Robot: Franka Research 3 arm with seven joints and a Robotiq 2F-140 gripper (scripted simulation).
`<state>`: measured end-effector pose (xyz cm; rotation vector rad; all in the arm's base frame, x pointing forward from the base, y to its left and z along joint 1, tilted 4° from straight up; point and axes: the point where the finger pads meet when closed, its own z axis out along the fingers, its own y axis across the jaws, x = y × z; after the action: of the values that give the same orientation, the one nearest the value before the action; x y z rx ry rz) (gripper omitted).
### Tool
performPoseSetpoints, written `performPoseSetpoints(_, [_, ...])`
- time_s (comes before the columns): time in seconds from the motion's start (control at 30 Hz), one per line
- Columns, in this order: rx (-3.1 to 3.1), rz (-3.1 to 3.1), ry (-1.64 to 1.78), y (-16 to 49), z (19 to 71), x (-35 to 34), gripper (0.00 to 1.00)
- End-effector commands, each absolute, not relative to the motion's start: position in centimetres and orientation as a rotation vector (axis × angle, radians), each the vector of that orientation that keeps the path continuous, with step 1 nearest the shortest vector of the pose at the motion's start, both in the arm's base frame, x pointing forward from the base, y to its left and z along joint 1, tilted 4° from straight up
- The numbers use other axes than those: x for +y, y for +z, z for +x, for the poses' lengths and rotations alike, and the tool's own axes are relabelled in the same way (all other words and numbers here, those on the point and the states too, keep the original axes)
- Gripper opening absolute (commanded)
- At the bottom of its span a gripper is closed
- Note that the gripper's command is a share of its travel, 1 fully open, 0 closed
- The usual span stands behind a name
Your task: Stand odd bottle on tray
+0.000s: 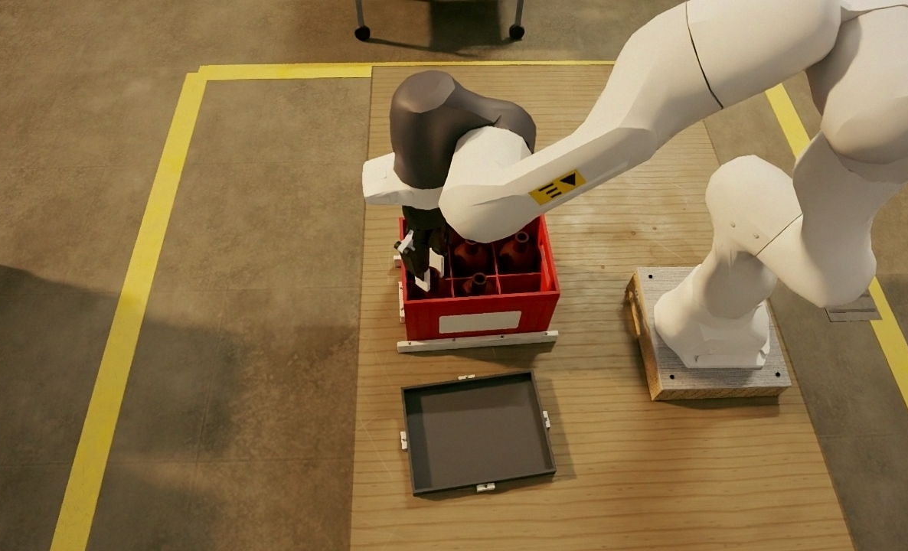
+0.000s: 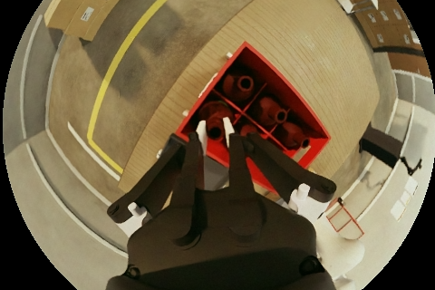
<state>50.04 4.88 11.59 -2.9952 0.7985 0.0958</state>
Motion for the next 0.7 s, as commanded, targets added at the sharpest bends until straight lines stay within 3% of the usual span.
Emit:
performPoseSetpoints(0.0, [0.814, -2.991, 0.097, 12.08, 50.09, 4.75, 0.1])
performPoseSetpoints(0.67, [0.814, -2.991, 0.097, 12.35, 50.13, 4.72, 0.1])
